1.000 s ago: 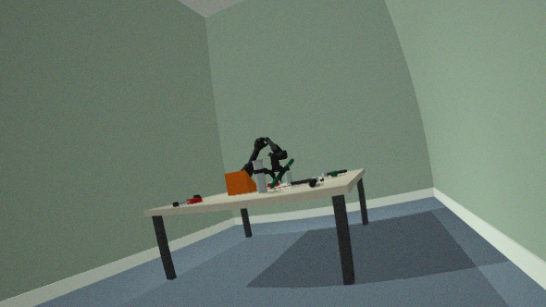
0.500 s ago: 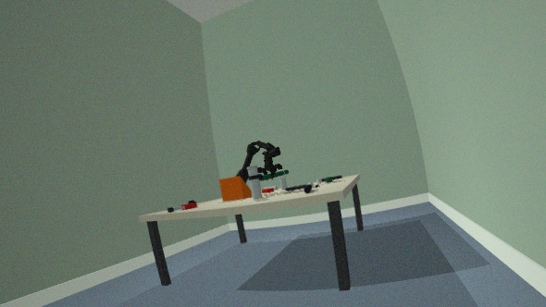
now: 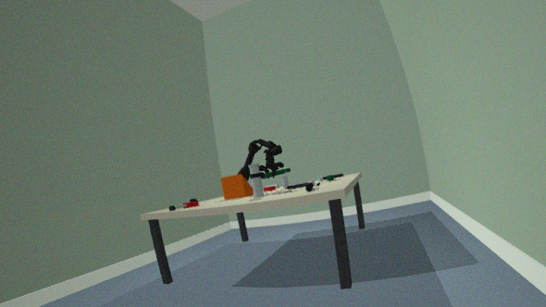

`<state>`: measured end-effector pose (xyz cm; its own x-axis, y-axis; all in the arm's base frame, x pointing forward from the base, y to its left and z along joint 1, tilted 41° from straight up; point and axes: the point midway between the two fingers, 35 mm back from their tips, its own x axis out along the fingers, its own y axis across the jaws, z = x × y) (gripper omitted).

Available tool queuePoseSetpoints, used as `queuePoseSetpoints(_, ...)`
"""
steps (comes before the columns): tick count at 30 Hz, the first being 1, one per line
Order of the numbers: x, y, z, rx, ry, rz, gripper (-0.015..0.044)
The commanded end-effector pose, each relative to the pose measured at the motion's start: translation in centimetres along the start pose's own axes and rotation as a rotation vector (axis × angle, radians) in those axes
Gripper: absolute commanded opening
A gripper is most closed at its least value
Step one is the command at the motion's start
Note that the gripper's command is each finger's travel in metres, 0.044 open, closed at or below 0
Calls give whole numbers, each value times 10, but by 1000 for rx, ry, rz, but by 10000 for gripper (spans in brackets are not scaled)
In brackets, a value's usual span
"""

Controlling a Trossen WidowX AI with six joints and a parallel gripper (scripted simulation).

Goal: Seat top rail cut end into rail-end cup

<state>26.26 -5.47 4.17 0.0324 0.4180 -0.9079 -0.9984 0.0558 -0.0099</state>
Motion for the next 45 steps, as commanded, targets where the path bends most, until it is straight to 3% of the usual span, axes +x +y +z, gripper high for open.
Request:
queuePoseSetpoints(1, -1, -1, -1, 0, 0, -3, 0)
queuePoseSetpoints(45, -5, -2, -9, 0, 1, -3, 0)
